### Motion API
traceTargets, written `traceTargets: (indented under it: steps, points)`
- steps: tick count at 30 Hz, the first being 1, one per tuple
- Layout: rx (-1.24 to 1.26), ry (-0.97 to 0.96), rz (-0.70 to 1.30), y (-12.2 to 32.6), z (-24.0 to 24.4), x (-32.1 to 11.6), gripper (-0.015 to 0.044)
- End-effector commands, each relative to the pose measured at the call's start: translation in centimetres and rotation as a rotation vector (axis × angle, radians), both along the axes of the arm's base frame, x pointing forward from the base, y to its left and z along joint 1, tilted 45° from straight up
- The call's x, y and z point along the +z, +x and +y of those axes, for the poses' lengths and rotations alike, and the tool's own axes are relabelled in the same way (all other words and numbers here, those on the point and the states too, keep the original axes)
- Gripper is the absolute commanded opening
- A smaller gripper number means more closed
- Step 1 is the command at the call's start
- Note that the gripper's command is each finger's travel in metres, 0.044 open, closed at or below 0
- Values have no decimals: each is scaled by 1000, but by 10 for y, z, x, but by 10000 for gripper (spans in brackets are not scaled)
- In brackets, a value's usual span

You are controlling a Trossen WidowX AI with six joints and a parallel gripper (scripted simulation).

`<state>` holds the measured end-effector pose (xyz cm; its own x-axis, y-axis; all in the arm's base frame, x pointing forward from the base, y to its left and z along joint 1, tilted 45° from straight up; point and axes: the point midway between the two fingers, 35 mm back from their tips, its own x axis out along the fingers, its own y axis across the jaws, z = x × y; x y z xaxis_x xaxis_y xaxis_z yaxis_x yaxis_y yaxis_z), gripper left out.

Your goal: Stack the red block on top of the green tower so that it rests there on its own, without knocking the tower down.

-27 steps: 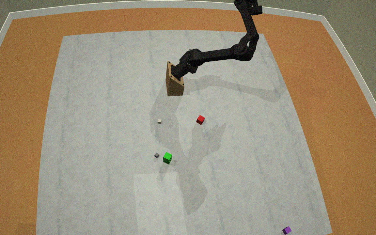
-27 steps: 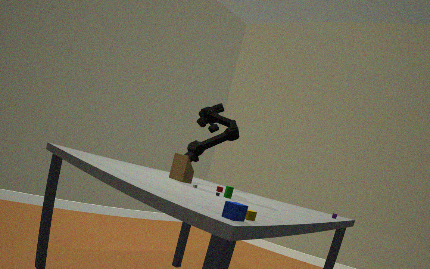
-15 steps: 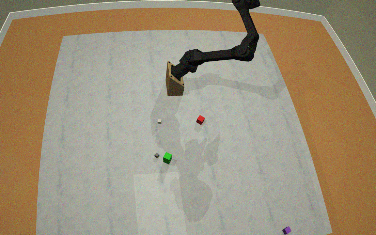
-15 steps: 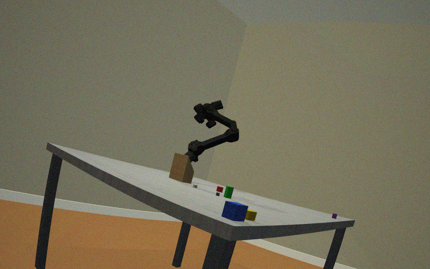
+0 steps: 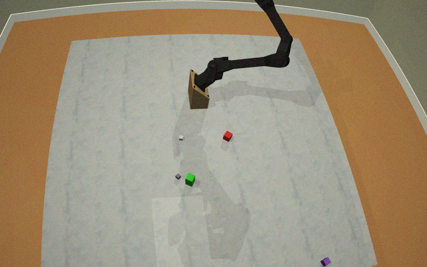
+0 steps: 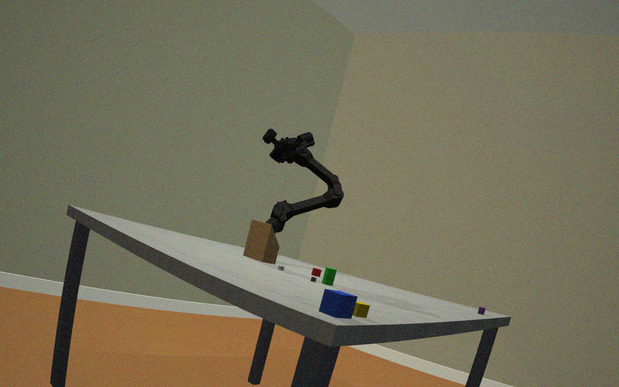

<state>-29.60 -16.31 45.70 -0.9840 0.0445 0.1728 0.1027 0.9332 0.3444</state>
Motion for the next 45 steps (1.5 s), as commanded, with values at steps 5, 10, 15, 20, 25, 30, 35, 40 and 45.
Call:
traceTargets:
  steps: [5,10,15,20,25,30,35,40,45]
  points:
    - [257,290,-44,30,-77,-32,440]
    - [351,394,-43,47,-101,-42,440]
    - [505,573,-33,81,-139,-66,440]
    - [660,743,-1,118,-170,-90,440]
    - [816,919,55,161,-195,-114,440]
    - [914,1047,110,193,-207,-132,440]
    - [1073,1196,196,238,-220,-156,440]
    - [1283,1382,338,300,-225,-189,440]
    - [1489,1548,511,361,-216,-221,440]
